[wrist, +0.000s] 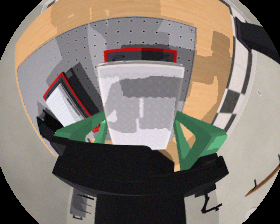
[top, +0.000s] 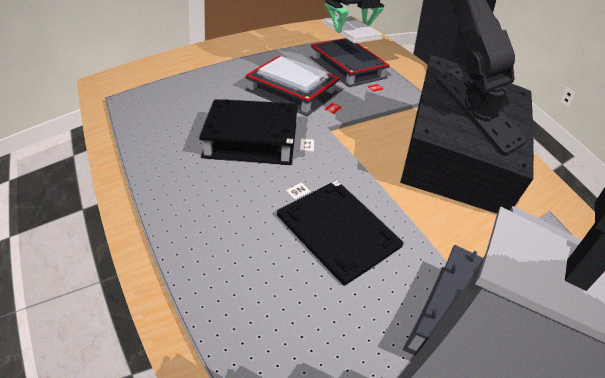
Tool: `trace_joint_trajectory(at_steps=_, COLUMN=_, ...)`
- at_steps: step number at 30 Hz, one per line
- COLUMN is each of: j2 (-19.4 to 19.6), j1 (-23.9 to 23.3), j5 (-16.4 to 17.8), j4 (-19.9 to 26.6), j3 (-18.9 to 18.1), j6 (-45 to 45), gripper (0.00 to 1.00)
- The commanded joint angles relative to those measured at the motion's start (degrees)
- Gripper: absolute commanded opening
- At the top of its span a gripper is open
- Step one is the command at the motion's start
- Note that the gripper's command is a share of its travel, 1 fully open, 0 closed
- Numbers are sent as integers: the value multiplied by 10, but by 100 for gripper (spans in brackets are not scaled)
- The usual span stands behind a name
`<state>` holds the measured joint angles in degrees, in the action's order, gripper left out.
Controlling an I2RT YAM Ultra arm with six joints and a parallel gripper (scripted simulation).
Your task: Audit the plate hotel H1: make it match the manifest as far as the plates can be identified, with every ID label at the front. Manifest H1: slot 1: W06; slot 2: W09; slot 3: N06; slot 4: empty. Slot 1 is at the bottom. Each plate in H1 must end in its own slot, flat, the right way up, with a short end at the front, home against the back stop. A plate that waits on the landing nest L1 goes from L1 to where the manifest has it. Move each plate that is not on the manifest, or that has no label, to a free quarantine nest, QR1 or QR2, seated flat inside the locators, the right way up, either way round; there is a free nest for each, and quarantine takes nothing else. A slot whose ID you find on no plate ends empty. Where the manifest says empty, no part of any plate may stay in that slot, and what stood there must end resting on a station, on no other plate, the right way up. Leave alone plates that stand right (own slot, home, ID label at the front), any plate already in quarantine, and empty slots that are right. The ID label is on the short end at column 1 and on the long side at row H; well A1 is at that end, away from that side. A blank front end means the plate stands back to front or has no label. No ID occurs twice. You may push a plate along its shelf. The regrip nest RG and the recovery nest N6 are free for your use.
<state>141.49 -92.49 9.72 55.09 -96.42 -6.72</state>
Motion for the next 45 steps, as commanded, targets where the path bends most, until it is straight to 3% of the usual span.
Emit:
trace_joint_trajectory(at_steps=1, j2=-18, j1=-6, j5=4, j4=-9, j3=-2, j6=2, gripper=86)
trace_joint_trajectory(at_steps=26, j2=-18, j1=1, j5=5, j4=-26, j3=26, j6=5, gripper=86)
trace_joint_trajectory(at_steps=30, j2=-11, j1=3, j5=5, j4=-28, j3=28, j6=5, gripper=86)
trace_joint_trajectory(at_steps=31, j2=-7, j1=1, j5=5, j4=-31, j3=13, j6=5, gripper=86)
trace_joint_trajectory(at_steps=36, j2=0, j1=3, j5=5, j4=-37, j3=33, j6=6, gripper=86)
trace_joint_trajectory(at_steps=45, j2=5, j1=4, j5=5, j4=-46, j3=37, j6=8, gripper=86)
